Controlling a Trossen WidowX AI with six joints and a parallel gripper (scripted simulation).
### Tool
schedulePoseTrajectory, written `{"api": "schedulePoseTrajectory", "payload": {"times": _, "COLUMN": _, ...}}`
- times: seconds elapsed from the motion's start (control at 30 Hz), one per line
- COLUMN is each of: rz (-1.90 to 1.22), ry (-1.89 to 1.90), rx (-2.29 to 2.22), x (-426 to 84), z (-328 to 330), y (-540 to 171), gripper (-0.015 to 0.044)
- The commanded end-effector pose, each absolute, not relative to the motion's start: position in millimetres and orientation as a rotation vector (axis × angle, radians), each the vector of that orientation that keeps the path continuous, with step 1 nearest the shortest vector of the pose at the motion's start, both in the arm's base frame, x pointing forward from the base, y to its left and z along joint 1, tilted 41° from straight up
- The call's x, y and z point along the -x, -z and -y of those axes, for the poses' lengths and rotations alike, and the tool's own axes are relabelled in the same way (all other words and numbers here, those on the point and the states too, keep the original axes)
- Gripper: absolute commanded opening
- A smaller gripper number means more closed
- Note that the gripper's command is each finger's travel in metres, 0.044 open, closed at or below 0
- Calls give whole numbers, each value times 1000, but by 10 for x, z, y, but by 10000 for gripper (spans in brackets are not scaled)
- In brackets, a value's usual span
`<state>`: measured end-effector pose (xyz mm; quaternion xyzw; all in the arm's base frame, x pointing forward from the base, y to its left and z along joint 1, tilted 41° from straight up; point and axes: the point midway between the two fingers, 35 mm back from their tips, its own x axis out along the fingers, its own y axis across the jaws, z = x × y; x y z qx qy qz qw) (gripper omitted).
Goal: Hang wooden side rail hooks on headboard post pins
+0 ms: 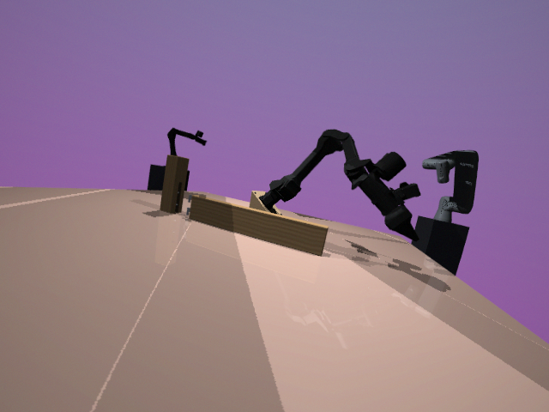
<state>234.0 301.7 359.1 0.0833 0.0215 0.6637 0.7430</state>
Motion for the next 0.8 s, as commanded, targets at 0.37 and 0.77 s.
{"api": "schedulePoseTrajectory", "payload": {"times": 0.37, "rz": -131, "ry": -1115, "rx": -171, "x": -3453, "z": -2164, "y": -2661, "gripper": 440}}
{"api": "schedulePoseTrajectory", "payload": {"times": 0.77, "rz": -188, "ry": -860, "rx": -188, "x": -3923, "z": -1244, "y": -1991, "gripper": 440}}
